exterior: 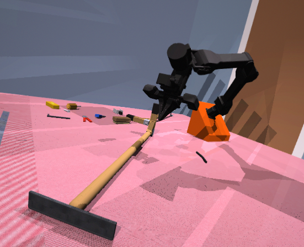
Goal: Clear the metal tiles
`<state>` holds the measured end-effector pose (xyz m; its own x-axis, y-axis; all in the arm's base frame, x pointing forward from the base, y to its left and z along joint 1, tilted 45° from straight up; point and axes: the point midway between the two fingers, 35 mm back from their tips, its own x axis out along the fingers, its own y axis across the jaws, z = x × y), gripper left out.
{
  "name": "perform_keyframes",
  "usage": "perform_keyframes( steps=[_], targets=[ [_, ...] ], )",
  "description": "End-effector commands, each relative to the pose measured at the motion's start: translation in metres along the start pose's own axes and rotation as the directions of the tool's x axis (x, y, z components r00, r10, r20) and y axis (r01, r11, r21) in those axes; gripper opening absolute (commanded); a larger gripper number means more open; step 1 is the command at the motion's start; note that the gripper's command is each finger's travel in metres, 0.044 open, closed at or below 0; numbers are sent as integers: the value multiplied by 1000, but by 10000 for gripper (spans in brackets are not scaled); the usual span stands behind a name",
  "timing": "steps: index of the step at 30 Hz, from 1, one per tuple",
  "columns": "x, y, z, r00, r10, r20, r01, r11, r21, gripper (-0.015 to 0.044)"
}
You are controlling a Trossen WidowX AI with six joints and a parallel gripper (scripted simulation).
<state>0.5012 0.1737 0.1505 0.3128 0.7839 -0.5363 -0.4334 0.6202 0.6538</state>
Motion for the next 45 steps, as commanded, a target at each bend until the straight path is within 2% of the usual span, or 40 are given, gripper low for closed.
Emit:
perform_keyframes(
  steps=[1, 36, 45],
  targets=[
    [13, -3, -7, 1000, -5, -9, 5, 1000, 12, 0],
    [93, 2, -48, 1000, 3, -1, -3, 1000, 16, 0],
    [96, 0, -49, 1000, 3, -1, -3, 1000, 16, 0]
  ],
)
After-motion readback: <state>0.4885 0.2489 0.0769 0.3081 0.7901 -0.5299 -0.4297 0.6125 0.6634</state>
